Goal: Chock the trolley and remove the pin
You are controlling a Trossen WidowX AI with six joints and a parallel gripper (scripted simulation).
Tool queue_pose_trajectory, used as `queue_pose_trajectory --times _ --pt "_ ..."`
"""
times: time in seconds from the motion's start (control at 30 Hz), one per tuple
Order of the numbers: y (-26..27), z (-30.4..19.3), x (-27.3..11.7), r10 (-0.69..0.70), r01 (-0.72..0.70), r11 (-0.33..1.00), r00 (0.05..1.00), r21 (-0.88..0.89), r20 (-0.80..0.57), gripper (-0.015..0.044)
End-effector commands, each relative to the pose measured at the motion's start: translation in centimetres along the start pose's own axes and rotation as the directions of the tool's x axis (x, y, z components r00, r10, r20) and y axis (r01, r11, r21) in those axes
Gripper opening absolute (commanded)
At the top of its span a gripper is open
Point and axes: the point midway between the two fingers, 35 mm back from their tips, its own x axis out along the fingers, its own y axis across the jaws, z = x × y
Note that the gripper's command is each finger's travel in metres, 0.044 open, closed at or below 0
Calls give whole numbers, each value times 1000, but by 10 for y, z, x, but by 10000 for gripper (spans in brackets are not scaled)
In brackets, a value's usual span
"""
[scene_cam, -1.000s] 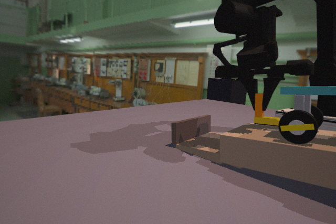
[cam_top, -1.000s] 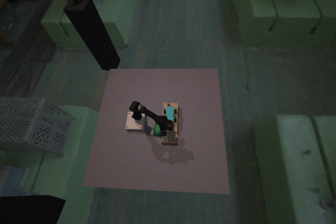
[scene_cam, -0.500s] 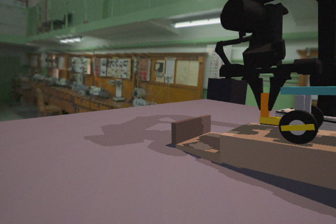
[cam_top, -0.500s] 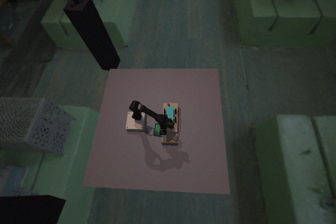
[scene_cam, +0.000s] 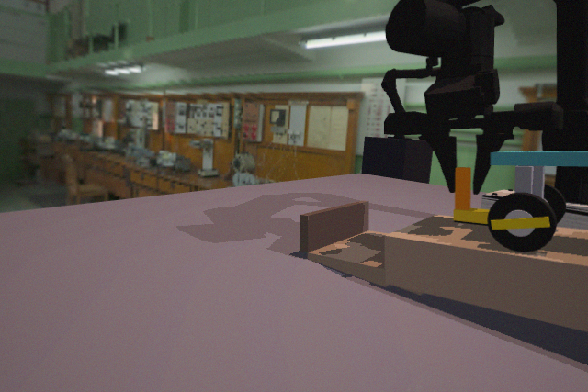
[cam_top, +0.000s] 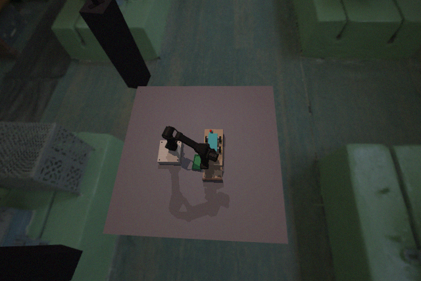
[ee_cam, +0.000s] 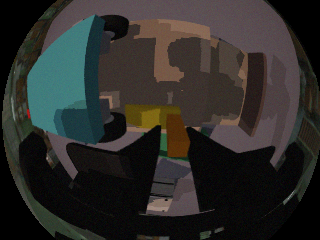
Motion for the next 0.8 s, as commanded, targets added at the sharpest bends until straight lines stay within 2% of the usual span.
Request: queue_pose_trajectory --times 0.0,0.77 --pt "0 0 0 1 -1 1000 1000 -1 0 190" --pt "-1 0 -60 7 -7 1000 1000 2 -2 190"
